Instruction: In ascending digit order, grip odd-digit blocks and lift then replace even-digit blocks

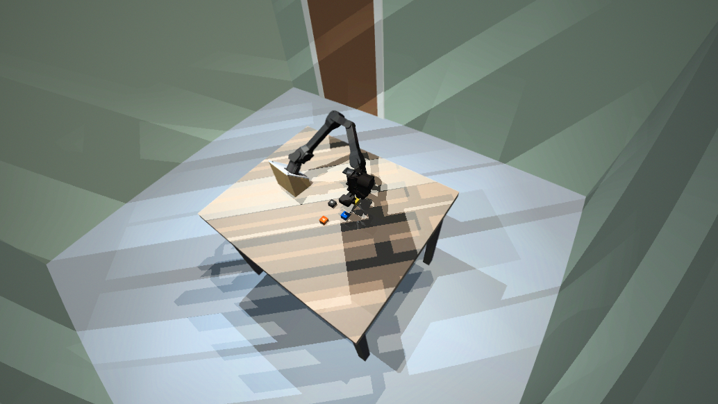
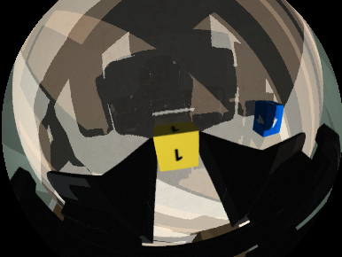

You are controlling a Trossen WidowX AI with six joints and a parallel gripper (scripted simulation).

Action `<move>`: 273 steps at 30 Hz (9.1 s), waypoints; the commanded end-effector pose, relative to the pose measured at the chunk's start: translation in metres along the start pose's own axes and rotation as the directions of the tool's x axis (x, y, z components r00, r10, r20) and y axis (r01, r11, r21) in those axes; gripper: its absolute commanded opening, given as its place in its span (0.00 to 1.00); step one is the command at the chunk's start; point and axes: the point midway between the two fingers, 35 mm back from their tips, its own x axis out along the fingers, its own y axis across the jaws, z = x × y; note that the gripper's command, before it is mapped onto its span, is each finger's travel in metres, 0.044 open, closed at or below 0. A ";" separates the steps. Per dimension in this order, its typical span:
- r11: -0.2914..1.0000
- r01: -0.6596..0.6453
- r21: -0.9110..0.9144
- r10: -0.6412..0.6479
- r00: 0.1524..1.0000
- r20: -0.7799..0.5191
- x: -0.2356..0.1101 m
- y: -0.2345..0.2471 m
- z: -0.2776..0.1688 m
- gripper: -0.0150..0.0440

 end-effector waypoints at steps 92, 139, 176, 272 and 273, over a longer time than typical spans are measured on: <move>1.000 0.008 0.003 -0.008 1.000 0.001 -0.017 -0.106 0.010 0.93; 1.000 0.007 0.003 -0.007 1.000 0.001 -0.012 -0.106 0.009 0.46; 1.000 0.007 0.003 -0.007 1.000 0.001 0.000 -0.106 0.009 0.46; 1.000 0.011 0.004 -0.011 1.000 -0.001 -0.001 -0.191 -0.059 0.93; 1.000 0.011 0.004 -0.011 1.000 -0.001 -0.001 -0.191 -0.059 0.89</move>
